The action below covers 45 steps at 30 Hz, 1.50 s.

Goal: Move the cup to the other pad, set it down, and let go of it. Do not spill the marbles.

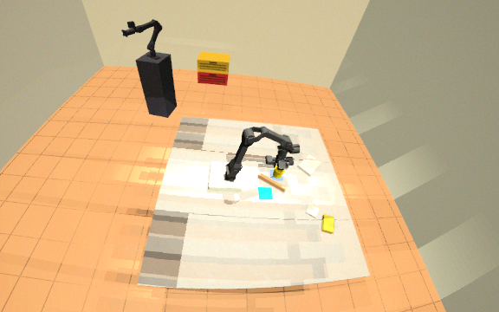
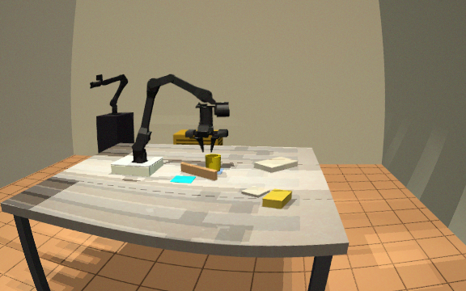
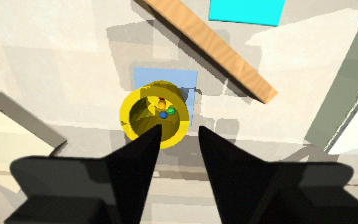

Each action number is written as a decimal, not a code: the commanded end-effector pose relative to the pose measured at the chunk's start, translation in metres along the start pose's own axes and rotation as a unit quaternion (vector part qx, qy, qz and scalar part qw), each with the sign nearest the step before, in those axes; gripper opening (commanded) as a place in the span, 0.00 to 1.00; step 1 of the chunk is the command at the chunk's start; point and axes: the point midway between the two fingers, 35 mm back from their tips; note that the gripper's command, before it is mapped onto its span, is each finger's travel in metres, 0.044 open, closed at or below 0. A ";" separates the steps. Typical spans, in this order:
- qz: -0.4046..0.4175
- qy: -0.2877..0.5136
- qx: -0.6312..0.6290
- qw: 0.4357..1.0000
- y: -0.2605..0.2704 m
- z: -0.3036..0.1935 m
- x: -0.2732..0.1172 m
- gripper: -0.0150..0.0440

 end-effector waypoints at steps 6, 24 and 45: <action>-0.008 0.000 0.002 1.000 -0.003 0.000 0.020 0.54; -0.009 0.000 0.002 1.000 -0.005 0.000 0.049 0.54; -0.006 -0.002 0.000 1.000 -0.003 0.001 0.048 0.46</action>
Point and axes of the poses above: the point midway between the two fingers, 35 mm back from their tips, its own x axis out along the fingers, its own y axis across the jaws, z = x × y, and after that the axes turned 7 degrees about x, right-handed
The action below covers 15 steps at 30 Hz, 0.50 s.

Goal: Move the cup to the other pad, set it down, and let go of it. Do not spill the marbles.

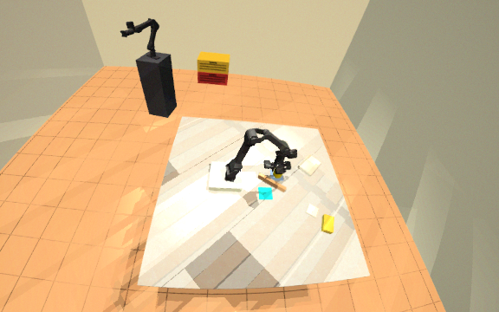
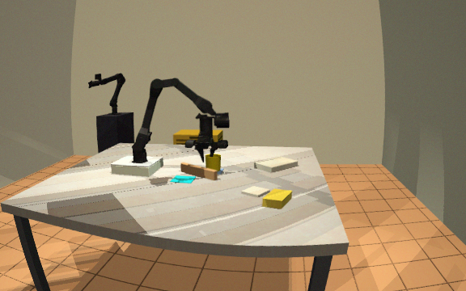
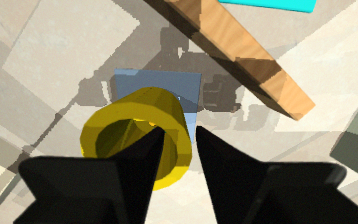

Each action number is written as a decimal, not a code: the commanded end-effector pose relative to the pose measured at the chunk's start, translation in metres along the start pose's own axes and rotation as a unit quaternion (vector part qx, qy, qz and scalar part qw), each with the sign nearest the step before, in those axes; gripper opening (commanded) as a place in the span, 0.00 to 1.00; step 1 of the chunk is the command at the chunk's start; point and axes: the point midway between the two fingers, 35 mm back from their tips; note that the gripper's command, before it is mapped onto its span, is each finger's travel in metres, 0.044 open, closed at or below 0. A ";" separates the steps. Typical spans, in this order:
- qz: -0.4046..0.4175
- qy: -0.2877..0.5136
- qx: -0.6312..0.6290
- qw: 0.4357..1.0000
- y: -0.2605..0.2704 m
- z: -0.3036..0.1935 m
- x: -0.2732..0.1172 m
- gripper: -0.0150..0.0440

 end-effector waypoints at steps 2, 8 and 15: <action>0.000 0.000 0.000 1.000 0.000 0.000 0.000 0.43; 0.000 0.000 0.000 1.000 0.000 0.000 0.000 0.37; 0.000 0.000 0.000 1.000 0.000 0.000 0.000 0.29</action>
Point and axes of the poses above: the point midway between the two fingers, 35 mm back from their tips, its own x axis out along the fingers, its own y axis across the jaws, z = x × y, and after that the axes turned 7 degrees about x, right-handed
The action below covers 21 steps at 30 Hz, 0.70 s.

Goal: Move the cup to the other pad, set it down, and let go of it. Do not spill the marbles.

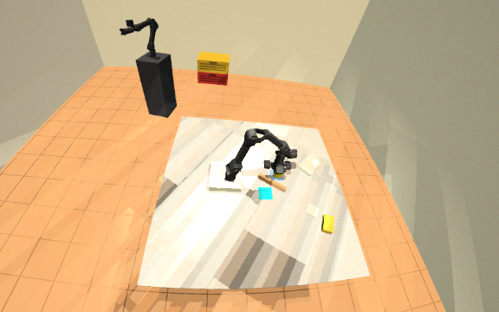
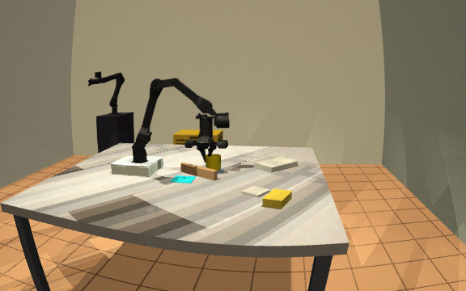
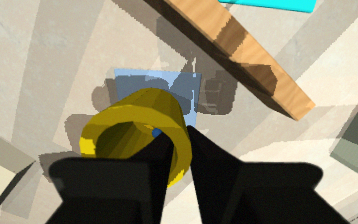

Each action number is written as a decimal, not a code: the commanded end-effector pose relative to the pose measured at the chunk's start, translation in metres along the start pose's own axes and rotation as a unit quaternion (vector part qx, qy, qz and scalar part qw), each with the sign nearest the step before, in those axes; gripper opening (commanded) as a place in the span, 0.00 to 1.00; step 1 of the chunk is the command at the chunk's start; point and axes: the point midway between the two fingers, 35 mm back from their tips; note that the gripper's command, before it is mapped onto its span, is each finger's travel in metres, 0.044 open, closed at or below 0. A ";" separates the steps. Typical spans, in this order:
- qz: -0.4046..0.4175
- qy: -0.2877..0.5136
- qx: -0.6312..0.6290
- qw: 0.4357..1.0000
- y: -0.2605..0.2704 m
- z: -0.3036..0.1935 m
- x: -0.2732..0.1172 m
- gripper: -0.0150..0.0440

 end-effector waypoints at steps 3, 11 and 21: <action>0.000 0.000 0.000 1.000 0.000 0.000 0.000 0.25; -0.001 0.000 0.000 1.000 0.002 0.000 -0.019 0.25; -0.002 0.001 0.001 1.000 0.001 0.001 -0.056 0.25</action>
Point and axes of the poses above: the point midway between the two fingers, 35 mm back from their tips, its own x axis out along the fingers, its own y axis across the jaws, z = x × y, and after that the axes turned 7 degrees about x, right-handed
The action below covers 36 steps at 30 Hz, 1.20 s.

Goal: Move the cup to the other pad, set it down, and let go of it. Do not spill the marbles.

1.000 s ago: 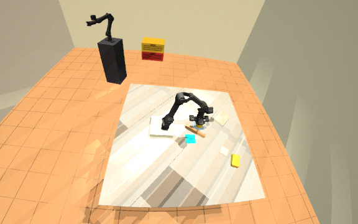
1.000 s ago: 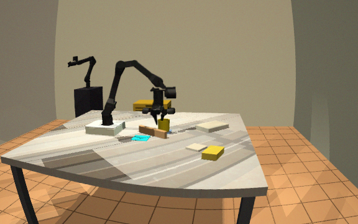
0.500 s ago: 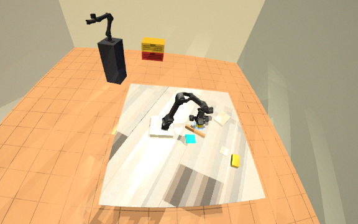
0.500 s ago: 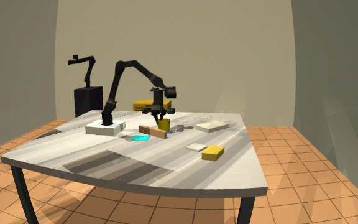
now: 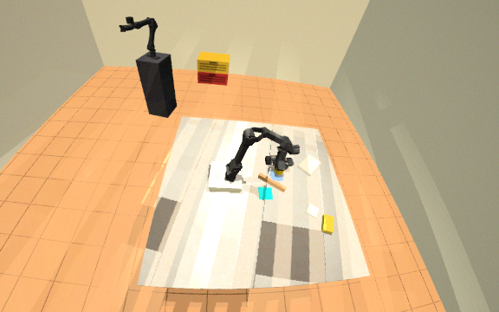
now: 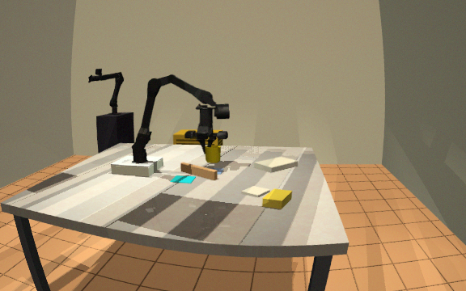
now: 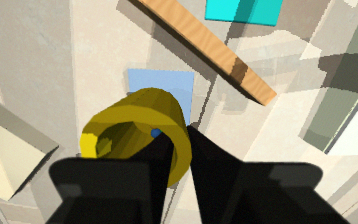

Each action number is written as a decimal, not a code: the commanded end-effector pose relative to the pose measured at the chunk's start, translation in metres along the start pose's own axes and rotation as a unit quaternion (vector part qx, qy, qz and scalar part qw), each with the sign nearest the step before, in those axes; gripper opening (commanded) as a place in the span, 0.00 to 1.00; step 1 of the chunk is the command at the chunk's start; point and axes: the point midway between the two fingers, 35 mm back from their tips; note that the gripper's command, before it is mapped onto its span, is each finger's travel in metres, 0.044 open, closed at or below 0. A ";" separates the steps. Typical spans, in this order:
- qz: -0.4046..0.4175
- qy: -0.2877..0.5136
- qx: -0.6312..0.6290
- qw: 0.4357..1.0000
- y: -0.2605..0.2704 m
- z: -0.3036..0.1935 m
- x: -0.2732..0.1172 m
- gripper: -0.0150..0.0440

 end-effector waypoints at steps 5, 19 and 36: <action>0.001 0.003 -0.001 1.000 0.000 0.001 -0.024 0.25; 0.002 0.000 0.000 1.000 0.000 0.002 -0.020 0.25; 0.001 0.001 -0.001 1.000 -0.011 0.027 -0.022 0.25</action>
Point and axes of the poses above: the point midway between the two fingers, 35 mm back from their tips, its own x axis out along the fingers, its own y axis across the jaws, z = x × y, and after that the axes turned 7 degrees about x, right-handed
